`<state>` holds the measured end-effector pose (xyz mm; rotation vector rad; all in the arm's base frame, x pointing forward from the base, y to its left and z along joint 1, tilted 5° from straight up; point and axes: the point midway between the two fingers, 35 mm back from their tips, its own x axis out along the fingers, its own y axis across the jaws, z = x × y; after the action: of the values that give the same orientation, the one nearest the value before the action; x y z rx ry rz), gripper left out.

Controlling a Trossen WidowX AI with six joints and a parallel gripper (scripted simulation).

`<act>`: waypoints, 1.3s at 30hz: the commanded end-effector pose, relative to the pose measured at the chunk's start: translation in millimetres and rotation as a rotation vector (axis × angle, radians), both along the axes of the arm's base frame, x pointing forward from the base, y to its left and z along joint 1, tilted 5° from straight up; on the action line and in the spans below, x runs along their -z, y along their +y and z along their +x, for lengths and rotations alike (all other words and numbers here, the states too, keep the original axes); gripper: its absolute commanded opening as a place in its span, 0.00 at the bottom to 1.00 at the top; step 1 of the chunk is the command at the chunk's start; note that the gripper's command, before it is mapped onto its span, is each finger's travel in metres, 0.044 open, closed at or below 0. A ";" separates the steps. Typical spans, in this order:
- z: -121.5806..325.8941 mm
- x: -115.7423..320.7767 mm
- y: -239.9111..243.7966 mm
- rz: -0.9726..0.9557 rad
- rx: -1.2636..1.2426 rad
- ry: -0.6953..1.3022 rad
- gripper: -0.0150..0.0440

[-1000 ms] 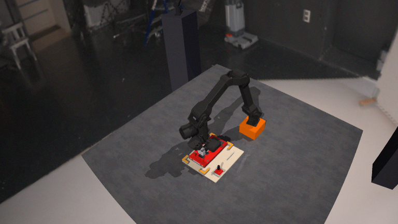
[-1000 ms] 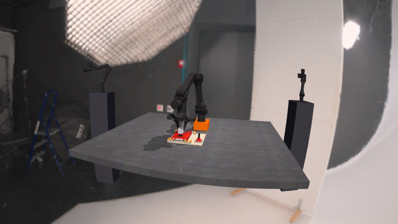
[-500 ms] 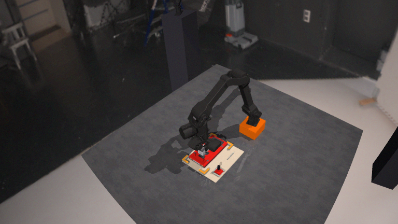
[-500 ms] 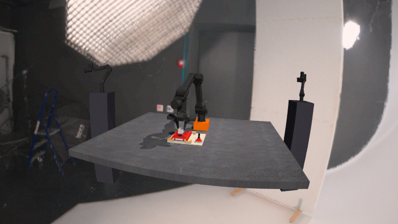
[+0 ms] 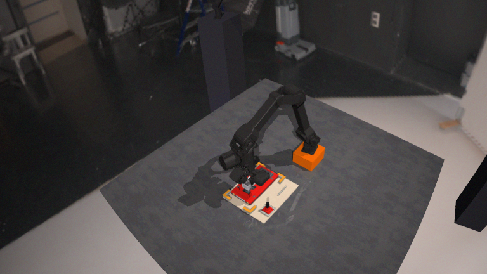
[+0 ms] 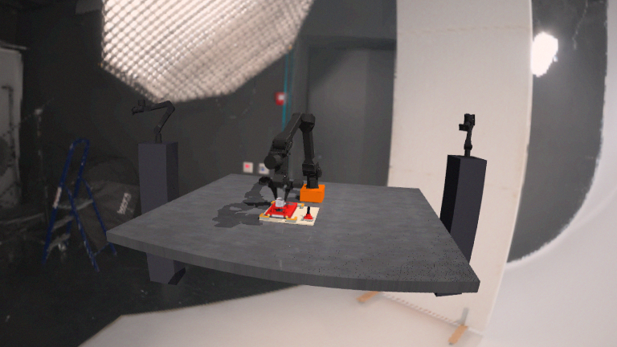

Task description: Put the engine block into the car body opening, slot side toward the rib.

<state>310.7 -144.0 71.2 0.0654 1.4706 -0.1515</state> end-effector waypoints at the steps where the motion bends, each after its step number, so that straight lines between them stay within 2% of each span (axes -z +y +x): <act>1: 1.2 -0.2 0.4 0.001 -0.022 -0.003 0.52; 39: 1.6 3.9 0.3 0.002 -0.013 -0.003 0.52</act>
<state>312.0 -144.3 68.5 0.0580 1.4687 -0.1460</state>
